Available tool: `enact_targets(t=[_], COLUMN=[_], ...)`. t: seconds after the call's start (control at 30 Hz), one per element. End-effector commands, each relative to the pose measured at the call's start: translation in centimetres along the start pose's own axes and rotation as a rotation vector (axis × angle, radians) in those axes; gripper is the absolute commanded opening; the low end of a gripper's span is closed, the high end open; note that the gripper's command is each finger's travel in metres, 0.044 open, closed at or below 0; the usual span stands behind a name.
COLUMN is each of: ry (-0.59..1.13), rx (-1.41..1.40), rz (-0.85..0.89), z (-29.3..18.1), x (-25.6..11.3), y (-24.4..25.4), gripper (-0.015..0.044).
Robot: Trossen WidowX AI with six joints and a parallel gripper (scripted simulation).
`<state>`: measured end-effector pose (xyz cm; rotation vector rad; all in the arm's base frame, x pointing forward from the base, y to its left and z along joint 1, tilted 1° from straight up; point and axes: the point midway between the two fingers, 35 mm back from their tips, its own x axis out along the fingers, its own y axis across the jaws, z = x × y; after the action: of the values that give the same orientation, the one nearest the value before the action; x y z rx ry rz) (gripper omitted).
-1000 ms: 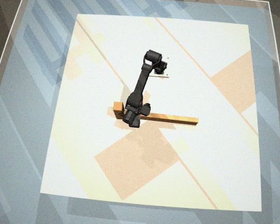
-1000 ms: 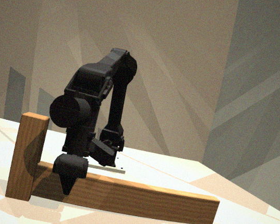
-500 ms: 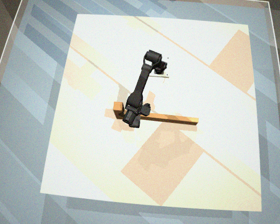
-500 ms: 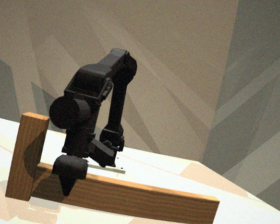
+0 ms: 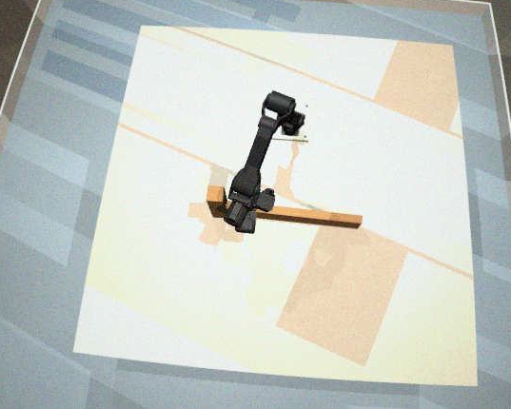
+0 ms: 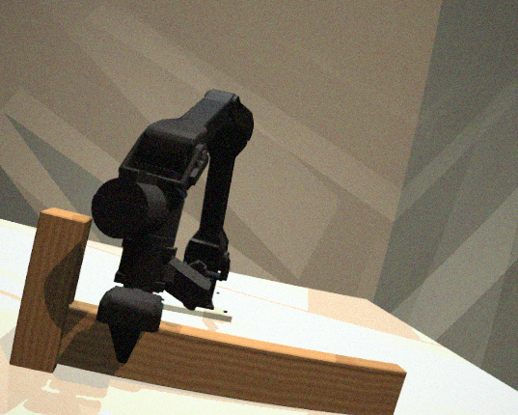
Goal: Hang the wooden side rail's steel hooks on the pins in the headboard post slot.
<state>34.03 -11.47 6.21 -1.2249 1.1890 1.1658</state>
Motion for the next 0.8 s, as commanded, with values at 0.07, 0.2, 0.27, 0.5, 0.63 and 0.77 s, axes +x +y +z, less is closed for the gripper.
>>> enact_targets(t=[0.07,0.2,0.27,0.5,0.63,0.77], ry=[0.000,0.000,0.000,0.004,0.007,0.007], rx=[0.000,0.000,0.000,0.000,-0.001,-0.001], rz=[0.000,0.000,0.000,-0.002,-0.003,-0.003], z=[0.0,0.0,0.0,0.0,0.0,0.0], x=[0.0,0.0,0.0,-2.0,-4.0,-4.0], y=[0.0,0.0,0.0,-0.1,0.0,0.0], gripper=[0.0079,0.0184,0.0236,0.0420,0.0440,0.0440])
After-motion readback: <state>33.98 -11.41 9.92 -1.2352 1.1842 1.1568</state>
